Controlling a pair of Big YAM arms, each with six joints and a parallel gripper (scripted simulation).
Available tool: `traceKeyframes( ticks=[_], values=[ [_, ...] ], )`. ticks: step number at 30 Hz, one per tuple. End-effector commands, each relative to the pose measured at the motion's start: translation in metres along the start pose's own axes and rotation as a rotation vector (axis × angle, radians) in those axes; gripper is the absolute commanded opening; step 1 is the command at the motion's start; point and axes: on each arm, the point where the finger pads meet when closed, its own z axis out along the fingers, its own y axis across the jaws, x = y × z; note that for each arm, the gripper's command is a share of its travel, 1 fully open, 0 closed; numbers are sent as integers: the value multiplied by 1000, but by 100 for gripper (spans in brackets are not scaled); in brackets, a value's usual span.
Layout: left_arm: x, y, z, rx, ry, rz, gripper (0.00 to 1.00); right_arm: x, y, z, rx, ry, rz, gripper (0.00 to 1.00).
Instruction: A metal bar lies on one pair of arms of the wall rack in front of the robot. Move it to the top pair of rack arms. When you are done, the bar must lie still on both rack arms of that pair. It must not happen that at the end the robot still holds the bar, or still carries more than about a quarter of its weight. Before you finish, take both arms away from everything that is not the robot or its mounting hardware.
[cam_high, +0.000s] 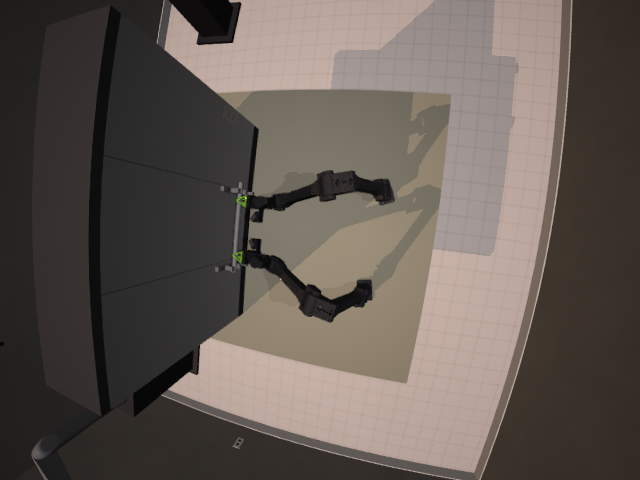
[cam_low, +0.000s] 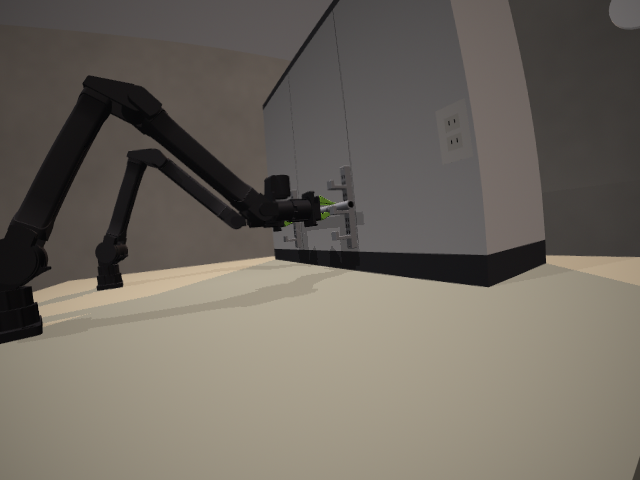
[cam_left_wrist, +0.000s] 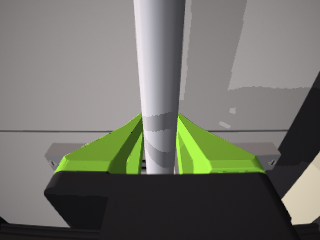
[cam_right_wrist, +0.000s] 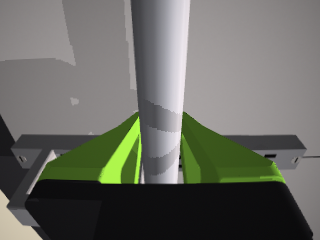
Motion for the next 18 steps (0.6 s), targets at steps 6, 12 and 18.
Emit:
traceKeyframes(
  ticks=[6,12,18],
  values=[
    [3,19,15,-36,6,-15,0,5,-53,14,86,10,21,0],
    [3,19,14,-36,6,-15,0,5,-53,13,86,10,21,0],
    [3,19,14,-36,6,-15,0,5,-53,13,86,10,21,0]
  ],
)
